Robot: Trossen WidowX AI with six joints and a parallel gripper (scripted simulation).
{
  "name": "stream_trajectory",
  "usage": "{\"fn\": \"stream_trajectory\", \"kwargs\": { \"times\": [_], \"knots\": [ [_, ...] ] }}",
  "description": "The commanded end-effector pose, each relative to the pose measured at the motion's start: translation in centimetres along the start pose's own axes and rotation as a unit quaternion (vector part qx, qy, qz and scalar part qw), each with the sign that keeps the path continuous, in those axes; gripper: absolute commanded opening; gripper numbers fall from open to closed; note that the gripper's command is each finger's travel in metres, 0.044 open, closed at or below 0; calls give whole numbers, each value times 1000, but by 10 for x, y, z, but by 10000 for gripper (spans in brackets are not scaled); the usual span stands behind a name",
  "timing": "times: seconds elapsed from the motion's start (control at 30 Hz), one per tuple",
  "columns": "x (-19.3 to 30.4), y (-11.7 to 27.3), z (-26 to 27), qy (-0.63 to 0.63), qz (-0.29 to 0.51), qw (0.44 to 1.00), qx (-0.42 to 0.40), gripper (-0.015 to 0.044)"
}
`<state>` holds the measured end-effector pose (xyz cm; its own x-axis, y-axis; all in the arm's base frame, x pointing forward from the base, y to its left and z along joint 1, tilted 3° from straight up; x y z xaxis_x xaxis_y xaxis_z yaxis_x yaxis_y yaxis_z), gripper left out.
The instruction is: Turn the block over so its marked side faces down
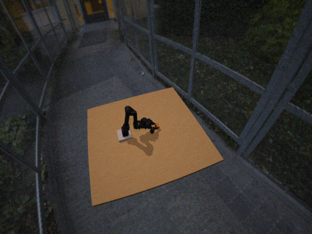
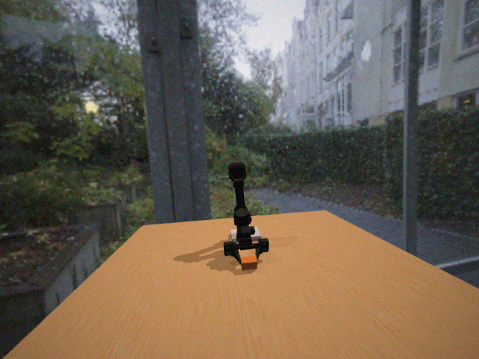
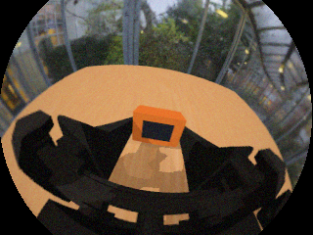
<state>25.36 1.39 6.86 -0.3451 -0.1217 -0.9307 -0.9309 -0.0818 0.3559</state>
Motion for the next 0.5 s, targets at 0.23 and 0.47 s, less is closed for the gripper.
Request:
{"fn": "stream_trajectory", "kwargs": {
  "times": [0.23, 0.47],
  "knots": [
    [0, 0, 0, 2, -2, 1000, -2, 394],
    [0, 0, 0, 2, -2, 1000, -2, 440]
  ]
}}
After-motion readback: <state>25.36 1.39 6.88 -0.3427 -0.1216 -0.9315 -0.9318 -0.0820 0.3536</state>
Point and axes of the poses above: the point midway between the two fingers, 35 mm back from their tips, its own y axis back along the fingers, its own z axis across the jaws, x = y × z, the point moved 9 cm from there along y, back along the fingers, and after that the axes turned 3 degrees about y, right-handed, at the moved point
